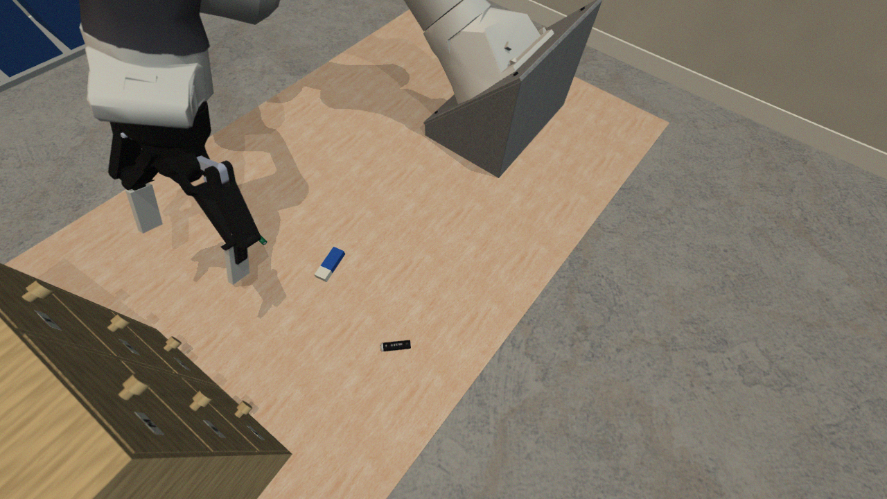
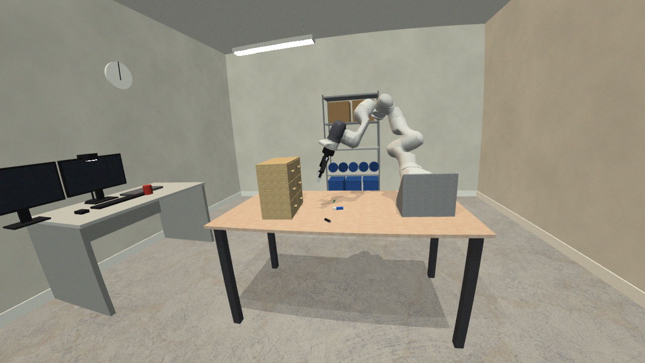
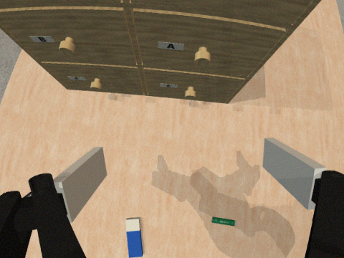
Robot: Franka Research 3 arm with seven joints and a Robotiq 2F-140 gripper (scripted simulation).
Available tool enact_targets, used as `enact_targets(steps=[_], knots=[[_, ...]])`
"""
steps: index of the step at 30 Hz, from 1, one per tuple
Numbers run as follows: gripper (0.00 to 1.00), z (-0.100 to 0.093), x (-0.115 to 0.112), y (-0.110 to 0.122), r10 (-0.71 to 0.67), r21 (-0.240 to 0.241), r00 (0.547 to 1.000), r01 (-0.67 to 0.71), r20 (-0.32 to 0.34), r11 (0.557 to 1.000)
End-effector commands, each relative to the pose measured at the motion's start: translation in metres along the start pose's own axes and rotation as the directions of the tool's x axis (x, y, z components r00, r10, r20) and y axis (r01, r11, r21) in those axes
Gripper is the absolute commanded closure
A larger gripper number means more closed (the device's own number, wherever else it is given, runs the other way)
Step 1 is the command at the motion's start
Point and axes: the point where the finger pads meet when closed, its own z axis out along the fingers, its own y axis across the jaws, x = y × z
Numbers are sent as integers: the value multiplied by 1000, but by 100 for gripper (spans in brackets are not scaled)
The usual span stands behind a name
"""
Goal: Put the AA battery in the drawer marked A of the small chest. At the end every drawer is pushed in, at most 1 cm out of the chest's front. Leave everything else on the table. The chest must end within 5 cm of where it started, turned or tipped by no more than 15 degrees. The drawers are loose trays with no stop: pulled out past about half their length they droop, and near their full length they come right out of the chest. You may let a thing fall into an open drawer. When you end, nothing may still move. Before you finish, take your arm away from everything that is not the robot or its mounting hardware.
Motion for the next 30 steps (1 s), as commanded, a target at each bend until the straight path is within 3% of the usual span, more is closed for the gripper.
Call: enact_targets(steps=[1, 17, 30], knots=[[0, 12, 22, -9, 152, 15, 963, -153, -221, 988], [0, 47, 35, -7, 114, 5, 886, -125, -449, 992], [0, 61, 40, -7, 134, 15, 814, -152, -565, 988]])
